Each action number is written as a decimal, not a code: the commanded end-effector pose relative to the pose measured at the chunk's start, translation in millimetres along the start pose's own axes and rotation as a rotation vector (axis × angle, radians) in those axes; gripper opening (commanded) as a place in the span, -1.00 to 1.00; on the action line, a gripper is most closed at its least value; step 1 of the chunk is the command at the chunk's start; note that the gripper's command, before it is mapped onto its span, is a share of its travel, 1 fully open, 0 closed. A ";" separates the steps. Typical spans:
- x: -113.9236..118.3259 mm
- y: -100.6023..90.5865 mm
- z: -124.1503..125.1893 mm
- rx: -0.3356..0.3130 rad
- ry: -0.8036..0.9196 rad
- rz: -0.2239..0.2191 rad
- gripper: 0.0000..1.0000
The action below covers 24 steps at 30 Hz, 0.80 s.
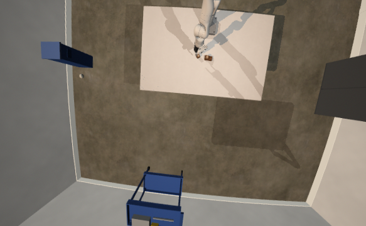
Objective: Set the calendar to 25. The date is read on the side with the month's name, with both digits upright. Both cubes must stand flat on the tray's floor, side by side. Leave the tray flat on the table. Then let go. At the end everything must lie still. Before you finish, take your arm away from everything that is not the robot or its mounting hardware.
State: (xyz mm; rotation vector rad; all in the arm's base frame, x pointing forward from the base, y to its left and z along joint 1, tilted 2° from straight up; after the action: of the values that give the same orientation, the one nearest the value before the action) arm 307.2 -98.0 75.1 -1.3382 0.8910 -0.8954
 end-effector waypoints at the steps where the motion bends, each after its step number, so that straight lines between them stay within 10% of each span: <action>1: 0.3 -0.4 0.3 0.001 0.000 -0.001 1.00; 24: -0.3 -11.6 -0.4 0.001 0.001 -0.001 0.80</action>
State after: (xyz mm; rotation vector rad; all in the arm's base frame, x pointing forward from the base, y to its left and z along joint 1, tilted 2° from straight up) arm 305.7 -97.9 85.6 -1.3382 0.8933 -0.8946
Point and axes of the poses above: the point where the finger pads meet when closed, its own y axis out along the fingers, its own x axis across the jaws, z = x × y, the point moved 1 cm from there along -y, back along the fingers, and after that the axes turned 4 degrees about y, right-handed, at the moved point
